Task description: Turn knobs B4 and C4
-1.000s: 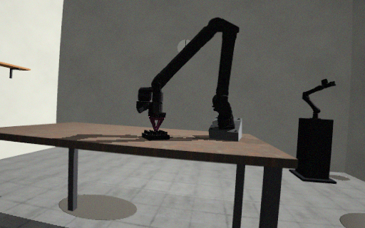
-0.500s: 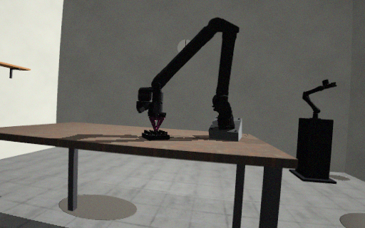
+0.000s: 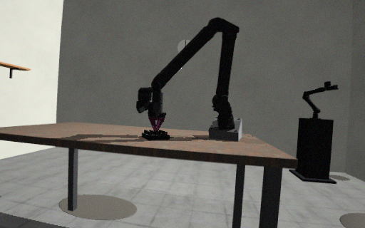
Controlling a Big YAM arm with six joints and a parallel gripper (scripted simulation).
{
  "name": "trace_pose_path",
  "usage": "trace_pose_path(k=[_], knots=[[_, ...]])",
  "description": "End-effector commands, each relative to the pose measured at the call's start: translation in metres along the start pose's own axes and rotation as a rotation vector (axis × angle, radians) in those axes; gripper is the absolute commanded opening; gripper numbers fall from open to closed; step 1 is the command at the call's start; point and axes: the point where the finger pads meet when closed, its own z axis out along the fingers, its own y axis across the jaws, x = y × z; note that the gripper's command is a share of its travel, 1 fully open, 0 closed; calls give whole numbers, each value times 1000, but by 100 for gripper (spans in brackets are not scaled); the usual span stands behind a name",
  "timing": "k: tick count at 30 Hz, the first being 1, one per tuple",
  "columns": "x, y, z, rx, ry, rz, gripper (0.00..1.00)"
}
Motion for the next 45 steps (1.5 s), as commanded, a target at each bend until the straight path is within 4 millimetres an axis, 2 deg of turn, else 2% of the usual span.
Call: trace_pose_path(k=[1,18,20,22,24,27,28,30,35,39,41,45], knots=[[-4,1,4,-8,-4,-16,19],[-4,1,3,-8,-3,-15,19],[-4,0,-3,-7,-3,-12,19],[-15,-6,-19,18,-39,-18,19],[-22,-9,-28,26,-51,-22,19],[-22,-9,-30,26,-51,-22,19],[-24,-2,-30,19,-45,-40,19],[-21,-9,-39,28,-51,-22,19],[-21,-9,-53,29,-51,-23,19],[-20,-4,-49,11,-29,-31,19],[-14,-2,-47,8,-22,-24,19],[-17,-4,-47,16,-34,-26,19]])
